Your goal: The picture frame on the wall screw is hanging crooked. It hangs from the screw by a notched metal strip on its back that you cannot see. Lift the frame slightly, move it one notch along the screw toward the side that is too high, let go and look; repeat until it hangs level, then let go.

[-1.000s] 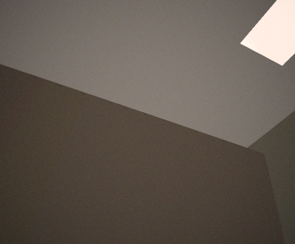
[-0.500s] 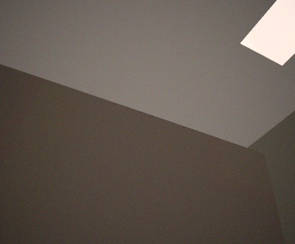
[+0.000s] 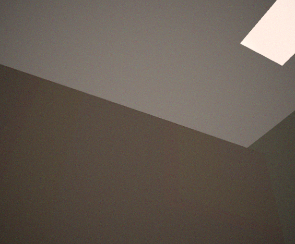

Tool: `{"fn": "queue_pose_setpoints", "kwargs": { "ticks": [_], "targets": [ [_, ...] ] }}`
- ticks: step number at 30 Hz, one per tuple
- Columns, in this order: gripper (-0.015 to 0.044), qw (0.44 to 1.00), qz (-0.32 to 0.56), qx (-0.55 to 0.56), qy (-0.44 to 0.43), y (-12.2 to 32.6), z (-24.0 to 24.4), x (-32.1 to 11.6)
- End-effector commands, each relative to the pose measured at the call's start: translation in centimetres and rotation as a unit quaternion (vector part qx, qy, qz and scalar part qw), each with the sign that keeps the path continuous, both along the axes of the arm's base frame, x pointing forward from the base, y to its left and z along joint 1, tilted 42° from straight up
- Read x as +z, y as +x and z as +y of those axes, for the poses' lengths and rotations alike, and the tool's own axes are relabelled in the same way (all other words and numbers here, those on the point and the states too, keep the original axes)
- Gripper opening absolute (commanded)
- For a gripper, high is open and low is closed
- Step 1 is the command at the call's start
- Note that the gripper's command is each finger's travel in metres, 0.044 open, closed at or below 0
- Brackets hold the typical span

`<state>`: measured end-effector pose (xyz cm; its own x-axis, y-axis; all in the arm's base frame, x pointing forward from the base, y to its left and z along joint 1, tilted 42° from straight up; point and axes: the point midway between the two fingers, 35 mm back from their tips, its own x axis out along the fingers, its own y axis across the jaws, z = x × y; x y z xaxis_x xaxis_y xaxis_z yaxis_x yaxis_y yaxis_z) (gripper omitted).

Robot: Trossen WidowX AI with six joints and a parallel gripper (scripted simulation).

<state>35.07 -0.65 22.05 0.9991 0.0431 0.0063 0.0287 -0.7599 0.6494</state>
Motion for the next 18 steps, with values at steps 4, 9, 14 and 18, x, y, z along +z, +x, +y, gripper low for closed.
{"fn": "queue_pose_setpoints", "kwargs": {
  "ticks": [4,9,14,18],
  "targets": [
    [0.0260,1.000,-0.003,-0.002,-0.002,1.4,0.0,0.2],
    [0.0260,1.000,-0.003,-0.002,-0.002,2.1,0.0,0.2],
    [0.0260,1.000,-0.003,-0.002,-0.002,2.3,0.1,0.2],
    [0.0260,1.000,-0.003,-0.002,-0.002,2.3,0.1,0.2]
  ]
}}
